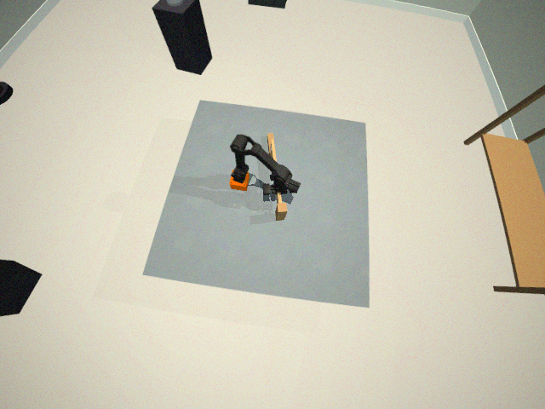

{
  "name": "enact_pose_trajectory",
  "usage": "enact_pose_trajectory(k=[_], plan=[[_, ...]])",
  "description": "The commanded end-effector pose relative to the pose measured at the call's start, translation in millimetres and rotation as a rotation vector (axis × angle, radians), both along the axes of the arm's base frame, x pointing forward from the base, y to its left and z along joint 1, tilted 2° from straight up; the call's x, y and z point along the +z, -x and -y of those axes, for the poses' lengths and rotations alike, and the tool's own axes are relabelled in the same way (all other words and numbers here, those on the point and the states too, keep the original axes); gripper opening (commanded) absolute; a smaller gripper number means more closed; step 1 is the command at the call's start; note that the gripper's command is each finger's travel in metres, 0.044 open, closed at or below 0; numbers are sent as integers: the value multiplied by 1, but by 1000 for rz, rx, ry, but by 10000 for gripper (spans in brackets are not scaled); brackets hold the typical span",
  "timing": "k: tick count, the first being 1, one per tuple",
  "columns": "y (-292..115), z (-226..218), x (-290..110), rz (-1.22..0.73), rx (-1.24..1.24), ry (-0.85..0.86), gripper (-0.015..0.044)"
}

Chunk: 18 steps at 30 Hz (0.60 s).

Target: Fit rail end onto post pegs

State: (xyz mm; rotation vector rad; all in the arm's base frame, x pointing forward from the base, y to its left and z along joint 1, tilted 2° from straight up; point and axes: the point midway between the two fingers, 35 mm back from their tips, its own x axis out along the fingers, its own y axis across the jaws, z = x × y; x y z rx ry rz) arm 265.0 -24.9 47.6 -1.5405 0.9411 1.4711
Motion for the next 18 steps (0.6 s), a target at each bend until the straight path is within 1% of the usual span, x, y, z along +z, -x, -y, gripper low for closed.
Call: enact_pose_trajectory(k=[1, 18], plan=[[-3, 2, 2, 7, 2, 2, 0], [-5, 7, 2, 7, 2, 3, 0]])
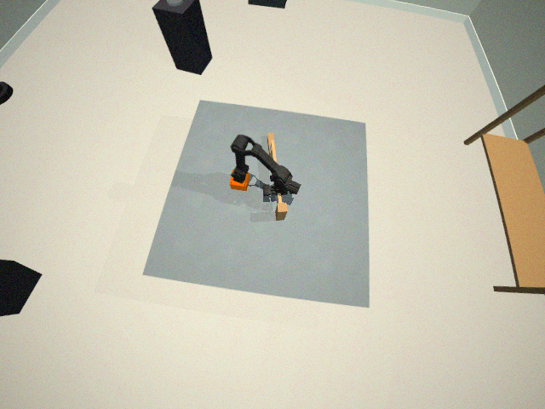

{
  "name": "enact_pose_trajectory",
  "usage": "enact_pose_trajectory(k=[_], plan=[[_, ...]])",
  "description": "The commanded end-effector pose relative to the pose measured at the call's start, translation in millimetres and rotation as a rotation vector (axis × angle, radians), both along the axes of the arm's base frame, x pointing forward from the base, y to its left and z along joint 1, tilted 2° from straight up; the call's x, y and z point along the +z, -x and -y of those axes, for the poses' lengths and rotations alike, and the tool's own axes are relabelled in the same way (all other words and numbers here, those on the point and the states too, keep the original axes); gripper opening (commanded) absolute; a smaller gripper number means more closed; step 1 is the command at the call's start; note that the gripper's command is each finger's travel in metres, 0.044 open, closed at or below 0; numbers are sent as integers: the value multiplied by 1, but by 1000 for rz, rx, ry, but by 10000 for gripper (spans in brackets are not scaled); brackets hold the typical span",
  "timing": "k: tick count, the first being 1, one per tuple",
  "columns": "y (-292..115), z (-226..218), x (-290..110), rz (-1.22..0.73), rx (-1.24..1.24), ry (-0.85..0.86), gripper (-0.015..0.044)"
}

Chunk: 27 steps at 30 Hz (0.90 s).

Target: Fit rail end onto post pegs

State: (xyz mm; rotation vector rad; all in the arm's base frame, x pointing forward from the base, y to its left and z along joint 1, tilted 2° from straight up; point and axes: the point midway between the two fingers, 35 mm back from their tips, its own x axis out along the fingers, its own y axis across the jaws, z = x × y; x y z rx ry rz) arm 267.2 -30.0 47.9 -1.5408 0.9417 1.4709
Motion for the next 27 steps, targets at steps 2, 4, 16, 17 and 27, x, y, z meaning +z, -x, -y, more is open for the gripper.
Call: enact_pose_trajectory(k=[2, 4, 16, 17, 27], plan=[[-3, 2, 2, 7, 2, 2, 0], [-3, 3, 2, 7, 2, 2, 0], [-4, 6, 2, 7, 2, 3, 0], [-5, 6, 2, 7, 2, 3, 0], [-6, 9, 2, 7, 2, 3, 0]])
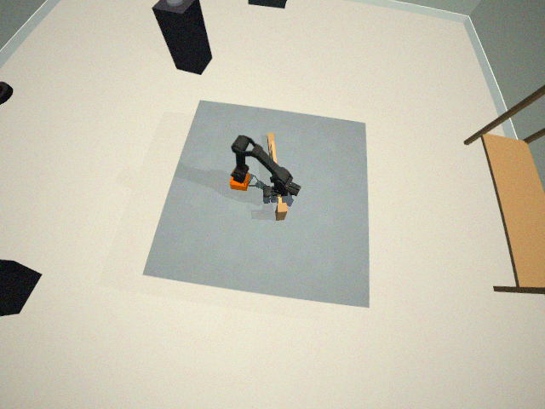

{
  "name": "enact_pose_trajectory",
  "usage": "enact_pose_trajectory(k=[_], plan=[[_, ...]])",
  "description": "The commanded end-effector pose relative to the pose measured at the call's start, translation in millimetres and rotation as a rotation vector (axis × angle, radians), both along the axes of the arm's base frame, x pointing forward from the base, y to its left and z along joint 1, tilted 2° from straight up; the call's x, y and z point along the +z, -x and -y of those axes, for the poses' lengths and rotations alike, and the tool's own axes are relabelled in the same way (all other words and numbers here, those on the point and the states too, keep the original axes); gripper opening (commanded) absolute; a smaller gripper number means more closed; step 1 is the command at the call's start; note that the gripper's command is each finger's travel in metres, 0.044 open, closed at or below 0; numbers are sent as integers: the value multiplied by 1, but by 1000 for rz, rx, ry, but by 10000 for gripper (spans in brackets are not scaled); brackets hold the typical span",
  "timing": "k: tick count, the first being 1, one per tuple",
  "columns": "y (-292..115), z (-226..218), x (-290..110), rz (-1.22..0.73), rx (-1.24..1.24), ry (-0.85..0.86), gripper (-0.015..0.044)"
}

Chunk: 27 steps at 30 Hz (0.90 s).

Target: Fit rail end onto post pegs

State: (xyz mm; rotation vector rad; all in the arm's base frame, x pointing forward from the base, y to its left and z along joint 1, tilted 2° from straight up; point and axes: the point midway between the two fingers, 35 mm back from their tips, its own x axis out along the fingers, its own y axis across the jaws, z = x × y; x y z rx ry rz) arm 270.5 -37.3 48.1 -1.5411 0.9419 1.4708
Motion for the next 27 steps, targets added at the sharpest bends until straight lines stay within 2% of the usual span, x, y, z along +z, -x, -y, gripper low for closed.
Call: enact_pose_trajectory(k=[1, 24, 27], plan=[[-3, 2, 2, 7, 2, 3, 0], [-6, 9, 2, 8, 2, 4, 0], [-3, 7, 0, 0, 0, 1, 79]])
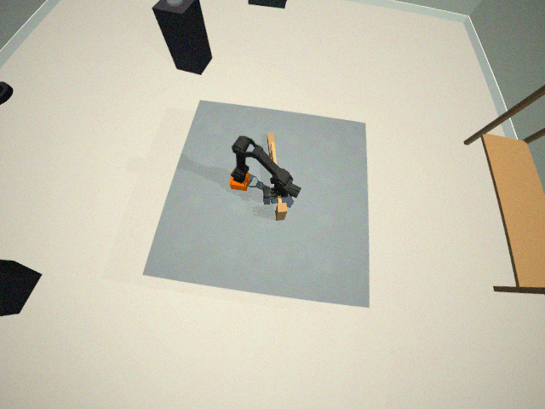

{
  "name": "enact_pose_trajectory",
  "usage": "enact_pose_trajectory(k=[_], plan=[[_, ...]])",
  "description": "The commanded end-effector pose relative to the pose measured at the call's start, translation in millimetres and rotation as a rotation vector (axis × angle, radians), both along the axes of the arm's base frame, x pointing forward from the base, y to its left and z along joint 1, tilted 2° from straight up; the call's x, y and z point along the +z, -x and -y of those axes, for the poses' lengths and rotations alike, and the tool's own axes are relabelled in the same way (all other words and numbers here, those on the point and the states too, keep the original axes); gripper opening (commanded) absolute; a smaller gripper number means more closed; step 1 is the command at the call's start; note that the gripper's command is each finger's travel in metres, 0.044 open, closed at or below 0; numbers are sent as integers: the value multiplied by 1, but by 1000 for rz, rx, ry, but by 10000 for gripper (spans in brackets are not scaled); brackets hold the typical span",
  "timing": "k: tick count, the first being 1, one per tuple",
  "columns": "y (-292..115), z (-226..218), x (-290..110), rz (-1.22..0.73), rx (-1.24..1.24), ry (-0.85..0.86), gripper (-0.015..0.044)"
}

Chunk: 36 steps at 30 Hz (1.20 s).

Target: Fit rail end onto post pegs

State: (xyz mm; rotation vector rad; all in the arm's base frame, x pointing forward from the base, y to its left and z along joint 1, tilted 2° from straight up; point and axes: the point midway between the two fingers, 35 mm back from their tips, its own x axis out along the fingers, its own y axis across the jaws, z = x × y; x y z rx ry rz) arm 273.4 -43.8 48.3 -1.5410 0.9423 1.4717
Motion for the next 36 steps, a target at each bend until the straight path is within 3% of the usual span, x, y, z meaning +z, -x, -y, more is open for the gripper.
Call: enact_pose_trajectory(k=[1, 14, 19, 24, 36], plan=[[0, 0, 0, 1, 0, 1, 105], [0, 0, 0, 1, 0, 1, 440], [1, -2, 2, 1, 0, 1, 440], [15, -28, 29, 7, 2, 0, 440], [15, -28, 29, 7, 2, 0, 440]])
